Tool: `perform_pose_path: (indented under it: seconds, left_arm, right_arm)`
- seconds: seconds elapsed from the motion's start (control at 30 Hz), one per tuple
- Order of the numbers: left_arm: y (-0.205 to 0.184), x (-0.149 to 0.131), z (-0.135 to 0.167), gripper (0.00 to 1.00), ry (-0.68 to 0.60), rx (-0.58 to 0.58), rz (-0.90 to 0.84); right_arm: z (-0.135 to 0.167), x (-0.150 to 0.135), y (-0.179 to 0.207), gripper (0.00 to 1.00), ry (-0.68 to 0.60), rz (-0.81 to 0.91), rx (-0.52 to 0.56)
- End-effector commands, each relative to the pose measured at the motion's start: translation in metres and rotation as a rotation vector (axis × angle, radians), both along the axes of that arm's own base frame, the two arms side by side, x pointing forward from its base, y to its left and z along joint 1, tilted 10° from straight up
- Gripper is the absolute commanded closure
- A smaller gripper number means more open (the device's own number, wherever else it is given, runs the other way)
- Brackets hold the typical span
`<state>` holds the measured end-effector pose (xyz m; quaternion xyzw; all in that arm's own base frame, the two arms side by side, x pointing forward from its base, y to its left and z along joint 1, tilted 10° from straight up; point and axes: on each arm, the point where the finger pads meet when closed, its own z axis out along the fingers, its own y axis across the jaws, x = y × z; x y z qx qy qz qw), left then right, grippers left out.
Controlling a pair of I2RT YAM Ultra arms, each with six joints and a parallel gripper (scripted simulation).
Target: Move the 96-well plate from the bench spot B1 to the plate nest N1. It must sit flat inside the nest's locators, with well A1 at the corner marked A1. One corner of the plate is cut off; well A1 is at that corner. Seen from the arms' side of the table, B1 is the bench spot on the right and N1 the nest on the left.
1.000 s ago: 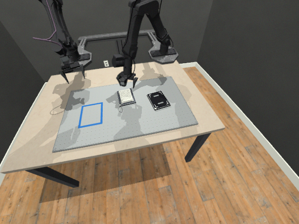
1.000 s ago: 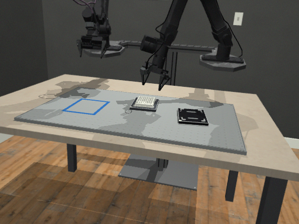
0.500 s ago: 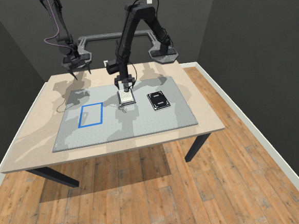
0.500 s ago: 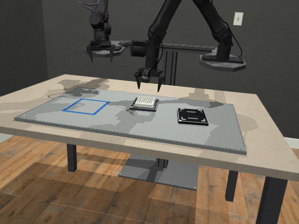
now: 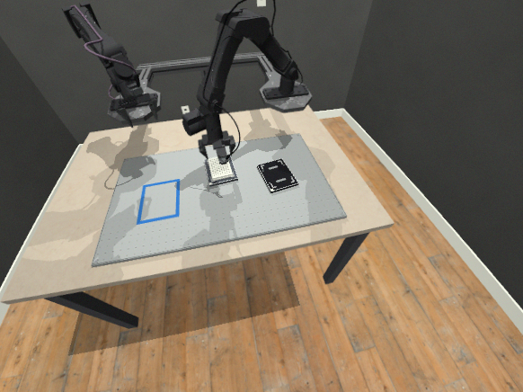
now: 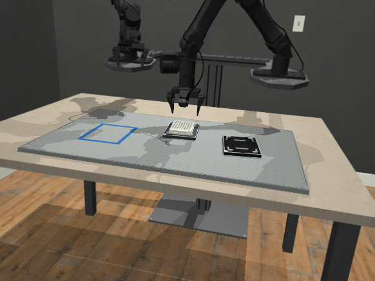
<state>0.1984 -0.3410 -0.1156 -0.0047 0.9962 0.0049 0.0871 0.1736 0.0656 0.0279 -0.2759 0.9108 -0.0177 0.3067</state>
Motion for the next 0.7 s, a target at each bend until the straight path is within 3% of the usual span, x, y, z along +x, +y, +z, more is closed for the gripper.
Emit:
perform_pose_path:
  seconds: [0.0, 0.3, 0.67]
  left_arm:
    - [-0.005, 0.004, 0.003, 0.00, 0.005, 0.000, 0.029]
    - [-0.006, 0.006, 0.003, 0.00, 0.005, -0.001, 0.039]
    - [-0.006, 0.007, 0.003, 0.00, 0.006, -0.002, 0.044]
  right_arm:
    - [0.027, -0.008, -0.022, 0.00, -0.077, -0.131, -0.047]
    - [0.058, -0.005, -0.034, 0.00, -0.213, -0.254, 0.011]
    - [0.071, -0.008, -0.039, 0.00, -0.260, -0.315, 0.028]
